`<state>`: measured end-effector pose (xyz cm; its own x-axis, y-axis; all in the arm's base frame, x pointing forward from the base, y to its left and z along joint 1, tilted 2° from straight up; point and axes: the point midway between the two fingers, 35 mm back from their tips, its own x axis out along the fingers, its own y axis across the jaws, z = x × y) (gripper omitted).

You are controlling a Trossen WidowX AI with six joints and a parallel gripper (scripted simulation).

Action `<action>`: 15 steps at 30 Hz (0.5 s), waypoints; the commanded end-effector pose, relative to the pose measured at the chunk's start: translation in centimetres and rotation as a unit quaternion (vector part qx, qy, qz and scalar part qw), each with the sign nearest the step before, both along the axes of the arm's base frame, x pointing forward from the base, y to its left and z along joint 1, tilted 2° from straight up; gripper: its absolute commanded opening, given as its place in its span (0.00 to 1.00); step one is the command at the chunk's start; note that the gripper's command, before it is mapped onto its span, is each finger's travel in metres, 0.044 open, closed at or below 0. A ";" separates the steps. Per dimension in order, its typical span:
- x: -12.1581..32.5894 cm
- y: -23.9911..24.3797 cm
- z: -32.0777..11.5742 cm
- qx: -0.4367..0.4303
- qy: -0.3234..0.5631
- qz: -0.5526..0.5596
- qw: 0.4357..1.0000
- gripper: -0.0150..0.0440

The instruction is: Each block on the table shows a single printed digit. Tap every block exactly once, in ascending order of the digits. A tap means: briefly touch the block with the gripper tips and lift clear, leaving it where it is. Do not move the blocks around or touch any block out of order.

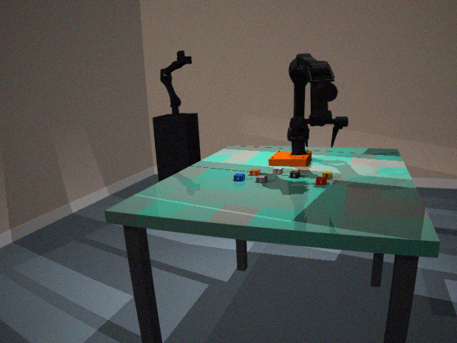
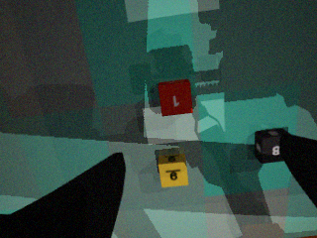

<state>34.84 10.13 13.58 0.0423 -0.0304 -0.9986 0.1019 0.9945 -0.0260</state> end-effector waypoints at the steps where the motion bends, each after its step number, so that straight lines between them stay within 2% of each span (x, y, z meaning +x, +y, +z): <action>1: 0.0 0.0 -0.1 -0.001 0.002 0.002 1.000 0.93; 7: 0.3 -1.1 -0.1 -0.001 0.002 0.002 1.000 0.93; 15: 1.0 -14.9 0.5 -0.007 0.002 0.002 1.000 0.93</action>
